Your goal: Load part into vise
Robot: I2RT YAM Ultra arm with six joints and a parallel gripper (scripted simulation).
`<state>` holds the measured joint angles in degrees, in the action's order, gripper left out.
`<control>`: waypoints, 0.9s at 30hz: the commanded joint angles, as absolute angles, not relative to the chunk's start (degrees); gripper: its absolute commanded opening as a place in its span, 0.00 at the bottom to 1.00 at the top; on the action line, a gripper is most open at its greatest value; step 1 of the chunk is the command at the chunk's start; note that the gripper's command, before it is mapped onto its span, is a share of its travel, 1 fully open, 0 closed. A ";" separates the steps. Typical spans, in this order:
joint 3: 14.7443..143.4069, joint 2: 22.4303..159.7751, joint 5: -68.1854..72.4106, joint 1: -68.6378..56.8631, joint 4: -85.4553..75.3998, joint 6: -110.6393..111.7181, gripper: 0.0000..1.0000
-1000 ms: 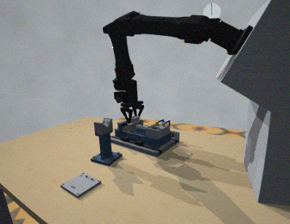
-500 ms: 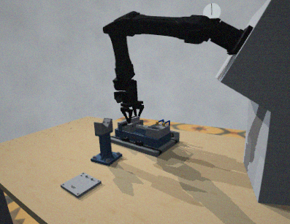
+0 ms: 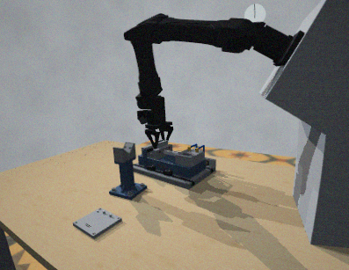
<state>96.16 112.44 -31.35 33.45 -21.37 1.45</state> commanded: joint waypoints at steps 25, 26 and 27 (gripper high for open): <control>98.71 112.25 -31.25 33.83 -21.83 2.16 0.00; 98.73 112.29 -31.25 33.83 -21.91 2.17 0.00; 98.75 112.32 -31.25 33.84 -21.98 2.17 0.00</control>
